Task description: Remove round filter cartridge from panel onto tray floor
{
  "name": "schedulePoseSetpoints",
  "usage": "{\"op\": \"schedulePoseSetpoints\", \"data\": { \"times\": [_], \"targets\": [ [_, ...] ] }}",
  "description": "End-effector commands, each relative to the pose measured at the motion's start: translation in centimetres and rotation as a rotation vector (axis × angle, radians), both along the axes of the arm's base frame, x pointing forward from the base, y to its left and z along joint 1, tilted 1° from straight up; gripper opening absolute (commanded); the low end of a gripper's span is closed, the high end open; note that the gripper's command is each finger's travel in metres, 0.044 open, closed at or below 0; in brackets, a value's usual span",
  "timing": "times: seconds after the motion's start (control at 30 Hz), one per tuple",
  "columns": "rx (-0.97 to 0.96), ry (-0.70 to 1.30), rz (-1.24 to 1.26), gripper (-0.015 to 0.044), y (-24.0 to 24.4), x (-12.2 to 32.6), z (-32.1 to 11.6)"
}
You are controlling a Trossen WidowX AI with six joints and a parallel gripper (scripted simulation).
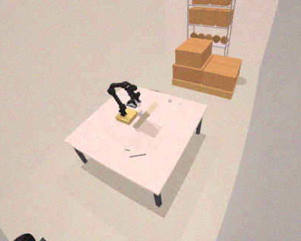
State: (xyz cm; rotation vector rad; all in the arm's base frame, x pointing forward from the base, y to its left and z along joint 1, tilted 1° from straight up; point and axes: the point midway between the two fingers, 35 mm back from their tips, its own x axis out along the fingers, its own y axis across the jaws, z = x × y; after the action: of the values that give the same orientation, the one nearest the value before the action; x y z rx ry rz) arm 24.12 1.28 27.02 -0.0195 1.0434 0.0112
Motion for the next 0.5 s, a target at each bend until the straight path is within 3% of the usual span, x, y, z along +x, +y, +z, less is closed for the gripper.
{"op": "schedulePoseSetpoints", "data": {
  "times": [0.0,0.47],
  "targets": [
    [0.001,-0.012,-0.001,0.0,0.8,0.0,0.5],
    [0.005,-0.006,-0.002,0.0,5.2,0.4,-0.2]
  ]
}}
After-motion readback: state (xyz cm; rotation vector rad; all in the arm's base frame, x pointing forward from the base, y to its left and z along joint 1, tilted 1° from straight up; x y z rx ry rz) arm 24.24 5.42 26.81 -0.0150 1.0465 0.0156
